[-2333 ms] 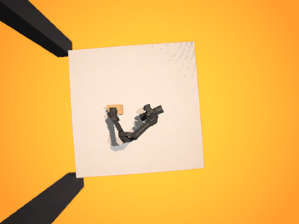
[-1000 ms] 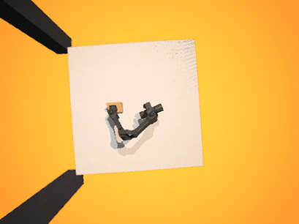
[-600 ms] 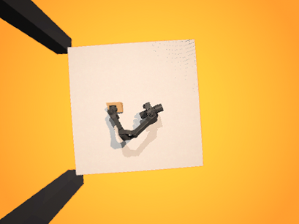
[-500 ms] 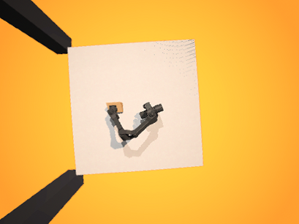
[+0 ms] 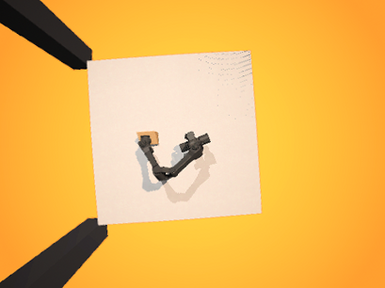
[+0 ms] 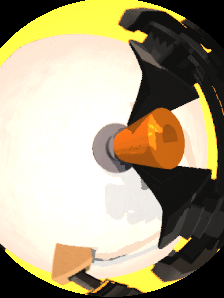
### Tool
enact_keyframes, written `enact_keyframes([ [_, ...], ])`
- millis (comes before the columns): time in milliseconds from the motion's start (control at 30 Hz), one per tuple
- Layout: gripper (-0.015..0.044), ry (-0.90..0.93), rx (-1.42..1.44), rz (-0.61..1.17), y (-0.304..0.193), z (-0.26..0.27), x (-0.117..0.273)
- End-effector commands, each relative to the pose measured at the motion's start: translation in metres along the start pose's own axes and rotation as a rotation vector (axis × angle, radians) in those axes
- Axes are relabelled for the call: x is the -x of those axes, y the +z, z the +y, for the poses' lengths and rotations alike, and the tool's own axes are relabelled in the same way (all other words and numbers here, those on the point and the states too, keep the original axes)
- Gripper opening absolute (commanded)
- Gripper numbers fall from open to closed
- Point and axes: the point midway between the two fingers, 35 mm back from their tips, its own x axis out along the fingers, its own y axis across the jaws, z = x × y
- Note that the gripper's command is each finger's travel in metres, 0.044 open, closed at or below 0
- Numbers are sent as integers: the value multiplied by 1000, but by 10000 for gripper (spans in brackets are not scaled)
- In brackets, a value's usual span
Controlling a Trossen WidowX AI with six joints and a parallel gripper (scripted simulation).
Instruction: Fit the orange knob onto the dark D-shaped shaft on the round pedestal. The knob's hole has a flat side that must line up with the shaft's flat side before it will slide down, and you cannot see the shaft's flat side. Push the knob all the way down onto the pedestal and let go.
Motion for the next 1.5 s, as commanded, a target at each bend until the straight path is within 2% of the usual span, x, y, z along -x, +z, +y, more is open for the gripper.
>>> enact_keyframes([
  [0,0,-2,25,4,0,-1,0],
  [400,0,-2,76,4,0,-1,-4],
  [1267,0,1,-16,-1,-1,0,-14],
  [1467,157,1,-16,-1,-1,0,-14],
])
